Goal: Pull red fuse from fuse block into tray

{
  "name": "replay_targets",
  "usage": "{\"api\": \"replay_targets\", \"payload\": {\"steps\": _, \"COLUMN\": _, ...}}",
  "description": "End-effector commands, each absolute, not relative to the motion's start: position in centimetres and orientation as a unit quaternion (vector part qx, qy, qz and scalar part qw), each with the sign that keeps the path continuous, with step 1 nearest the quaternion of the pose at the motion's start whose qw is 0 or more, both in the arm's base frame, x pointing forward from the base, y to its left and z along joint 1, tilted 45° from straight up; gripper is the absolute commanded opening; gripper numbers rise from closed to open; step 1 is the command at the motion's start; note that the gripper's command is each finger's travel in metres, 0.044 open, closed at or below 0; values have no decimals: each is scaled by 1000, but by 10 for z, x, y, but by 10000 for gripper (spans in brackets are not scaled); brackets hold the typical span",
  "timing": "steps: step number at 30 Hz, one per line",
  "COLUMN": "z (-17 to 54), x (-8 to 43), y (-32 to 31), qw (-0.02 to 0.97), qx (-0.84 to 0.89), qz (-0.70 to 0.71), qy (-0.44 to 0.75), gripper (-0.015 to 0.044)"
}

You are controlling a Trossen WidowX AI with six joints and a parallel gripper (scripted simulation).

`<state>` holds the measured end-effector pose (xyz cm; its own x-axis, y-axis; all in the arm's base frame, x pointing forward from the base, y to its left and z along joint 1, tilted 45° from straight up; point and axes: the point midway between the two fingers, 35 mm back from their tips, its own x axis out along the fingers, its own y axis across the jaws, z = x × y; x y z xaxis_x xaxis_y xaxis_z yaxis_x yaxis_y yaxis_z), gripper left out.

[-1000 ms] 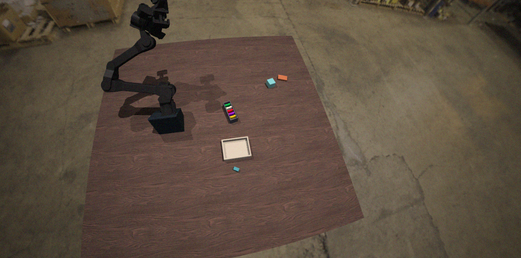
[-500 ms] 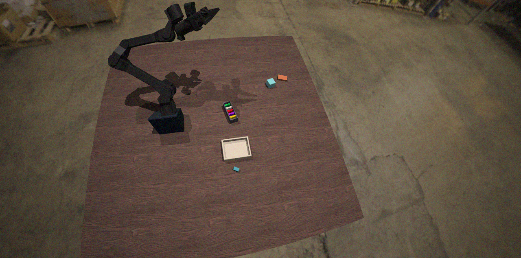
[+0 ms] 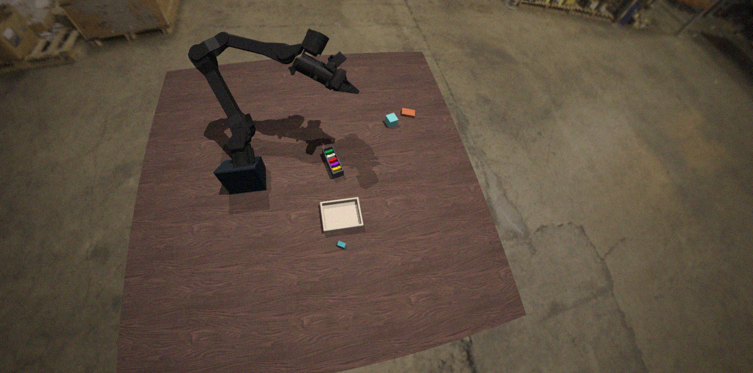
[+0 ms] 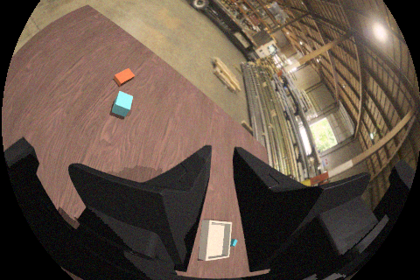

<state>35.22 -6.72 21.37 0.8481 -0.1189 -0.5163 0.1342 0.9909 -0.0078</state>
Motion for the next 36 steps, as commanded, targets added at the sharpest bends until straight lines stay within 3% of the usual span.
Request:
{"api": "replay_targets", "payload": {"steps": 1, "z": 166, "x": 355, "y": -57, "qw": 934, "qx": 17, "qz": -3, "qy": 358, "gripper": 70}}
{"api": "replay_targets", "payload": {"steps": 9, "z": 57, "x": 326, "y": -26, "qw": 810, "qx": 108, "qz": 185, "qy": 546, "gripper": 70}}
{"api": "replay_targets", "payload": {"steps": 16, "z": 13, "x": 299, "y": -8, "qw": 713, "qx": 228, "qz": 289, "qy": 597, "gripper": 70}}
{"api": "replay_targets", "payload": {"steps": 36, "z": 1, "x": 300, "y": -1, "qw": 711, "qx": 231, "qz": 291, "qy": 597, "gripper": 70}}
